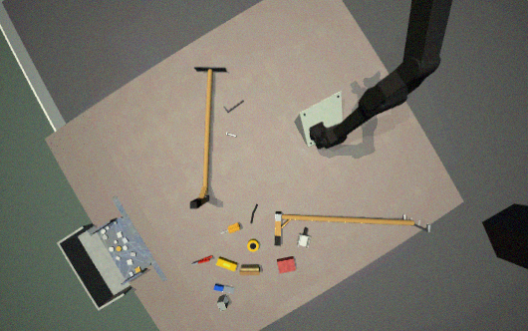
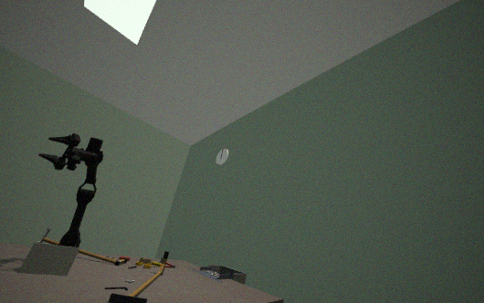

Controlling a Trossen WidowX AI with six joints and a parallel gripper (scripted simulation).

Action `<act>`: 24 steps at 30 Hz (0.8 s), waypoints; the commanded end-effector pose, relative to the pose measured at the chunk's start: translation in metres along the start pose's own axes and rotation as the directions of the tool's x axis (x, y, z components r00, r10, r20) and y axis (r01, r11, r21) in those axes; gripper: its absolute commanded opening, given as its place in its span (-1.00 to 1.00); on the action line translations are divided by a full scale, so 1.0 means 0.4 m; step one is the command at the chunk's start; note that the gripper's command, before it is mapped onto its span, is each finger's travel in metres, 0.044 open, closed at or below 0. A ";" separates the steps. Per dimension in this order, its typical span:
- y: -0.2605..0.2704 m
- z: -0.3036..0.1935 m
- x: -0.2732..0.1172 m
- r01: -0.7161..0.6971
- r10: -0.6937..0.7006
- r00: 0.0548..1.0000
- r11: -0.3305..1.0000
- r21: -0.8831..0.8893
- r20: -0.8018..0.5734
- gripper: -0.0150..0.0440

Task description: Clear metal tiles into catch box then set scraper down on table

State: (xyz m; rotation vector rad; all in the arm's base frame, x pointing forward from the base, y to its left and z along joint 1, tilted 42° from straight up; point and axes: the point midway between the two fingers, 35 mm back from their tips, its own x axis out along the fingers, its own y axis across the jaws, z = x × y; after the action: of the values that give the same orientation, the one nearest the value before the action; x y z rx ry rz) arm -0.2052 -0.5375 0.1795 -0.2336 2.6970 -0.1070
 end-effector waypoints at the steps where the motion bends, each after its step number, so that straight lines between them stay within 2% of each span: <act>1: -0.001 0.001 -0.001 0.003 -0.003 1.000 1.000 0.003 0.004 1.00; 14: -0.001 0.001 -0.001 0.003 -0.003 1.000 1.000 0.003 0.004 1.00; 24: -0.027 0.082 -0.044 0.053 -0.057 0.993 0.998 0.039 0.099 0.11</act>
State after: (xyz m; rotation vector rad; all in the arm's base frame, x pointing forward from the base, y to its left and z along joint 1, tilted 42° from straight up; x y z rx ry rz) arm -0.1867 -0.5432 0.1667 -0.2724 2.6267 -0.1471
